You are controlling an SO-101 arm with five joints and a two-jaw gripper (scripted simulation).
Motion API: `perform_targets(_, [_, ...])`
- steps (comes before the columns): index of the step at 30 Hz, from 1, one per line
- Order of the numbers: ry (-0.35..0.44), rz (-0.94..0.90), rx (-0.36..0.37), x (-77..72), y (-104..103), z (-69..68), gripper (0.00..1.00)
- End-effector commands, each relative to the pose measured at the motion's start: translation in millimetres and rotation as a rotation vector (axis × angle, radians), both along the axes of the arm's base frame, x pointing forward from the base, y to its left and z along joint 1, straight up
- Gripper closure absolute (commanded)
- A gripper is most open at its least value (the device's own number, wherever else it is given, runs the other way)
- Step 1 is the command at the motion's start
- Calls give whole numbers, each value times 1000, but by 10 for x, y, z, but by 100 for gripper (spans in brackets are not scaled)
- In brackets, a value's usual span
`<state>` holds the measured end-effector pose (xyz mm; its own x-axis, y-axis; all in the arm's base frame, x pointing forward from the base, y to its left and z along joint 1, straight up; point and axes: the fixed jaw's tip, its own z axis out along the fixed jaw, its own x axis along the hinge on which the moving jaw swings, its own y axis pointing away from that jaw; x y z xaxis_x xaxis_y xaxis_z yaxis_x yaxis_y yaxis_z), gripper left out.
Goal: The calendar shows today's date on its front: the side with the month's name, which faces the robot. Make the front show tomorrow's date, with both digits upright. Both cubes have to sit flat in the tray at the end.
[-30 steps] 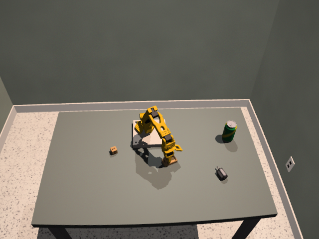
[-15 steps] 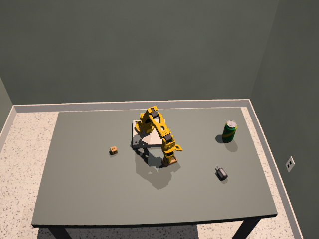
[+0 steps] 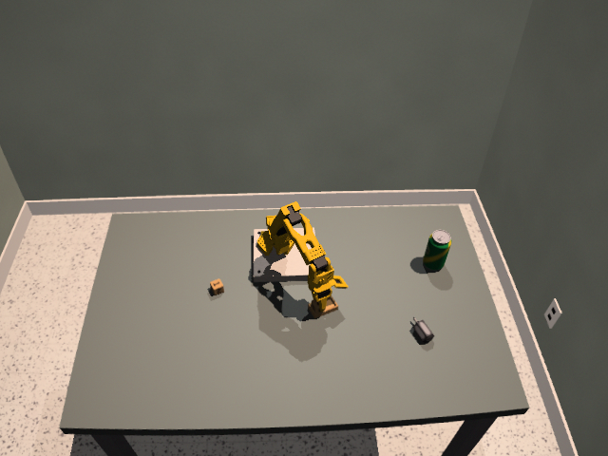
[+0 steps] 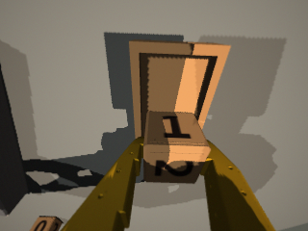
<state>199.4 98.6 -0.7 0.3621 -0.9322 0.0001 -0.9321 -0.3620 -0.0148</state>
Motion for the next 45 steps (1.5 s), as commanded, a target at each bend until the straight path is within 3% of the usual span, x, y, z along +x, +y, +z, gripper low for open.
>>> perform_targets(1, [11, 11, -4, -12, 6, 1, 100])
perform_targets(45, [11, 11, -4, 0, 13, 75, 100])
